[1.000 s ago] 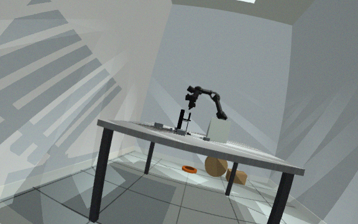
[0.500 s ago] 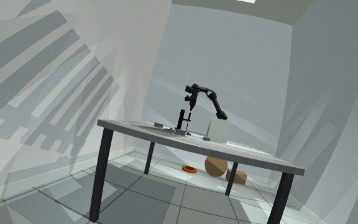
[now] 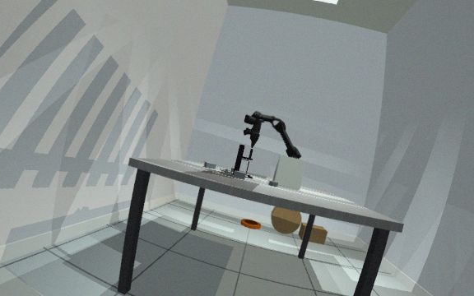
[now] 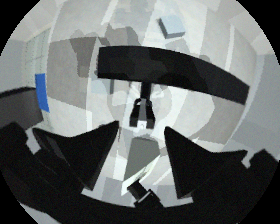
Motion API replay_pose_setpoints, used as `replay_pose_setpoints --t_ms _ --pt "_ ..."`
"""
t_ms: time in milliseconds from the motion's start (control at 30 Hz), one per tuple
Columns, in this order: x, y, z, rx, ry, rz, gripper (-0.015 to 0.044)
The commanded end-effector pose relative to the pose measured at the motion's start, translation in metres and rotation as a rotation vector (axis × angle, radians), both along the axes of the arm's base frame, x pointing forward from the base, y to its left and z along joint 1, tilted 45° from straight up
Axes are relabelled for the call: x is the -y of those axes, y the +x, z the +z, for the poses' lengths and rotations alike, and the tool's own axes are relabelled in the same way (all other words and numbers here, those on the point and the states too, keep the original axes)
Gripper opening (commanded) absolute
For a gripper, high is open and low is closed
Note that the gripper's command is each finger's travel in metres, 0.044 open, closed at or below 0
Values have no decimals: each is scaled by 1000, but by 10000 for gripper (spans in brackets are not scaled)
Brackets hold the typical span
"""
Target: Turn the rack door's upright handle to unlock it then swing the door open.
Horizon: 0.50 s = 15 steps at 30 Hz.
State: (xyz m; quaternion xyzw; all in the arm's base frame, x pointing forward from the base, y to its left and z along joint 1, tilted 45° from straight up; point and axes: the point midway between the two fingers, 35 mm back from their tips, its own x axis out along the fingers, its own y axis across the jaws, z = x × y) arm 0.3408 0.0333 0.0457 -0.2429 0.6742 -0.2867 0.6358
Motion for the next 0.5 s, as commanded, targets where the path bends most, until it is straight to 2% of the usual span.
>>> replay_pose_setpoints --t_ms 0,467 --pt "4 -1 -5 -5 -4 7 288" --pt "20 -2 -22 -4 -4 7 288"
